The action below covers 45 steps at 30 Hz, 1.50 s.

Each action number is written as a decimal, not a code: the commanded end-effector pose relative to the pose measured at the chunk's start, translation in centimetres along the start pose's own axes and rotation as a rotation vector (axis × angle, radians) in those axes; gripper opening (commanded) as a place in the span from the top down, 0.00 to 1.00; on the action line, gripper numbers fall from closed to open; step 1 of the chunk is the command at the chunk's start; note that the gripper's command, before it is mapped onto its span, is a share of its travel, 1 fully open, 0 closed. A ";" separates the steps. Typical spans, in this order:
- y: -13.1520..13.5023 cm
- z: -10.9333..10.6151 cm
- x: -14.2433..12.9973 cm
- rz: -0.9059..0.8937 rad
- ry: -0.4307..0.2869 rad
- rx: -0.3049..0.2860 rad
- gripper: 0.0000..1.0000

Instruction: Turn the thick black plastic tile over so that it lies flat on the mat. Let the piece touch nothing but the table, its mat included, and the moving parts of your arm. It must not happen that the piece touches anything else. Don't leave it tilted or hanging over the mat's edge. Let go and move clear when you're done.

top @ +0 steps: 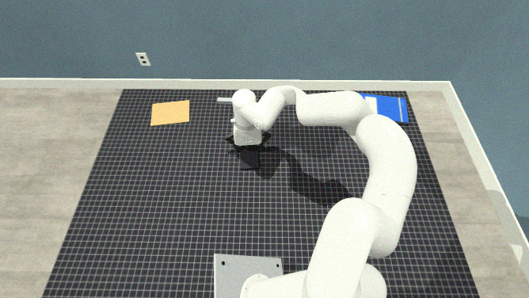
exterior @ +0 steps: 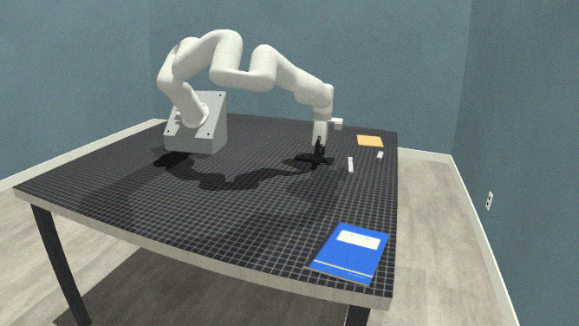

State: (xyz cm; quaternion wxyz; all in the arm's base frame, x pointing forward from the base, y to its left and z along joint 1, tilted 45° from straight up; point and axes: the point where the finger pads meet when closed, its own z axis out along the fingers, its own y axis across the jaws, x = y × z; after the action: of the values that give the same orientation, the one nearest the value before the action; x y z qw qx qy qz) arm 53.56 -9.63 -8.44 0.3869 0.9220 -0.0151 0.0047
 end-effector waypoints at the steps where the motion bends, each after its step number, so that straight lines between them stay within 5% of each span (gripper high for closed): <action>1: -0.1 -0.4 0.1 0.000 0.004 0.002 0.00; 45: -0.1 -6.0 0.1 0.000 0.004 0.002 0.00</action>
State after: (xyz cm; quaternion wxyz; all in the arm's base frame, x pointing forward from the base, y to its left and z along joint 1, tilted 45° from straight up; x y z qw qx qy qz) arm 53.56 -5.78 -4.64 0.3870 0.9219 -0.0152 0.0046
